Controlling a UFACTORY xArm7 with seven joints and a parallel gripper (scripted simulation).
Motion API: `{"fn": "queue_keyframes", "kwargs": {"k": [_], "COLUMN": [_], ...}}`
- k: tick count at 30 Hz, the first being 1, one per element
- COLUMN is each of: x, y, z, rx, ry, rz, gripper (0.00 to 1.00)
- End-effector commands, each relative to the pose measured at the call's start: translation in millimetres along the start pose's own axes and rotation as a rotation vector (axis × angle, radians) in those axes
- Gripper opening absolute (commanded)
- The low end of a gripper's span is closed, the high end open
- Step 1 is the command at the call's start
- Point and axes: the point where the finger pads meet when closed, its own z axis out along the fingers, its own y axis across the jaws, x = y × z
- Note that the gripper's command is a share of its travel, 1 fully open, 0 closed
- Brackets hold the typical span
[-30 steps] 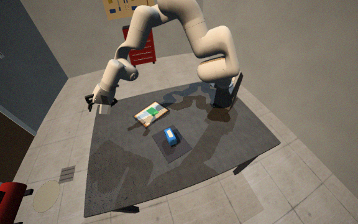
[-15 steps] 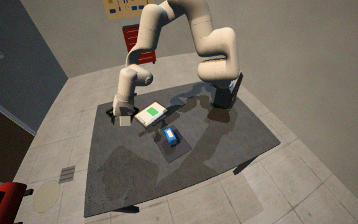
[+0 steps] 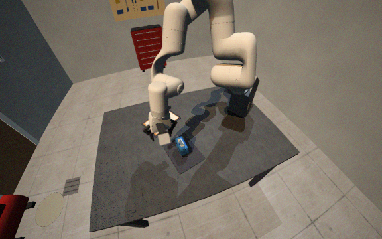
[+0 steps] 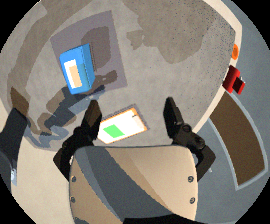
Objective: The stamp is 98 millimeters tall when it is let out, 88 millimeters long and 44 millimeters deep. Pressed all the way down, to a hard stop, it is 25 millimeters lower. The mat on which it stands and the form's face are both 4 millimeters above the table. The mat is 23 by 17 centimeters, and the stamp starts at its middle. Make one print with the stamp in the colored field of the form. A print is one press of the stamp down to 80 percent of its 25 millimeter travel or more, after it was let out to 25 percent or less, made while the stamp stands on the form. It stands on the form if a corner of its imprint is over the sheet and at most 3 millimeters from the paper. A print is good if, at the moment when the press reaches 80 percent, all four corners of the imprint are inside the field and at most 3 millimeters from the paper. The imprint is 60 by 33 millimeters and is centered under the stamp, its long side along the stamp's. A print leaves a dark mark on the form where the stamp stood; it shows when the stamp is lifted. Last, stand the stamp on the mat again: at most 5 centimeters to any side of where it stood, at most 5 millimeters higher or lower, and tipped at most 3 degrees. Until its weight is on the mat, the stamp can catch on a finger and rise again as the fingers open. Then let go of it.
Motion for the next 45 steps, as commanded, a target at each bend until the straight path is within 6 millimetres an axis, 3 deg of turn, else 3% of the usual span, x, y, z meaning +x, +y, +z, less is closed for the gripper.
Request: {"fn": "queue_keyframes", "kwargs": {"k": [1, 2, 5, 39, 41, 45], "x": [26.2, 30.7, 34.3, 34.4, 33.7, 34.5], "y": [-62.5, -77.3, -90.0, -90.4, -87.4, -82.4], "z": [-5.5, -4.7, -4.3, -4.6, -11.6, -43.7], "rx": [0.099, 0.126, 0.149, 0.149, 0.147, 0.147], "ry": [-0.013, -0.019, -0.025, -0.025, -0.03, -0.03], "rz": [0.015, 0.017, 0.018, 0.018, 0.021, 0.021], "gripper": [1.0, 1.0, 1.0, 1.0, 1.0, 1.0]}}
